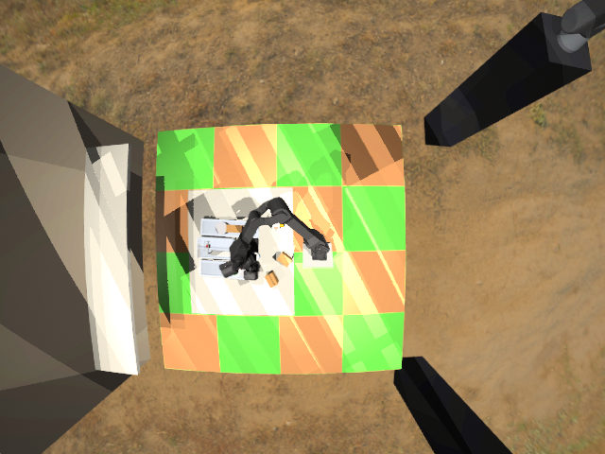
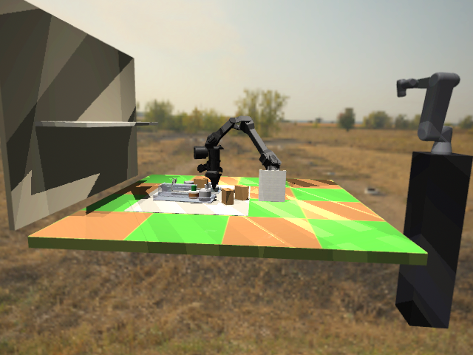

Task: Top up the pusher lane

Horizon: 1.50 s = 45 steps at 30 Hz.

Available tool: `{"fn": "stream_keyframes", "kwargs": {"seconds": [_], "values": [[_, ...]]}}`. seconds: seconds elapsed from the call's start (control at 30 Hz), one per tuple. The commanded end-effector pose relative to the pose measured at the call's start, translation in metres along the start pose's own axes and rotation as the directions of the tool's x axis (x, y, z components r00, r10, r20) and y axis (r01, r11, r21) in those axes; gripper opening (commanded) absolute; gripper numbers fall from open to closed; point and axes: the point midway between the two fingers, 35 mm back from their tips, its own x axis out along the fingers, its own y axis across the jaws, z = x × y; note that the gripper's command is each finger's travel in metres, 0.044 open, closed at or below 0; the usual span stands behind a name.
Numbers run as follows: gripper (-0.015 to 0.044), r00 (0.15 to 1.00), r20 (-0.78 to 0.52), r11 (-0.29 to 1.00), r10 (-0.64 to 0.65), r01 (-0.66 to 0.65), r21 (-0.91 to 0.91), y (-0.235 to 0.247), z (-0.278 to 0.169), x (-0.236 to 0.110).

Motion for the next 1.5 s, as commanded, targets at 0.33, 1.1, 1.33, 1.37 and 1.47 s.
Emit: {"fn": "stream_keyframes", "kwargs": {"seconds": [0.33,1.1,1.33,1.37,1.47], "values": [[0.0,1.0,0.021,1.0,-0.005,0.004,0.016,-0.002,0.014,-0.002],[0.0,1.0,0.022,1.0,-0.005,0.005,0.016,-0.004,0.022,-0.004],[0.0,1.0,0.022,1.0,-0.005,0.005,0.017,-0.004,0.025,-0.004],[0.0,1.0,0.022,1.0,-0.005,0.005,0.017,-0.004,0.025,-0.005],[0.0,1.0,0.022,1.0,-0.005,0.005,0.017,-0.004,0.026,-0.005]]}}
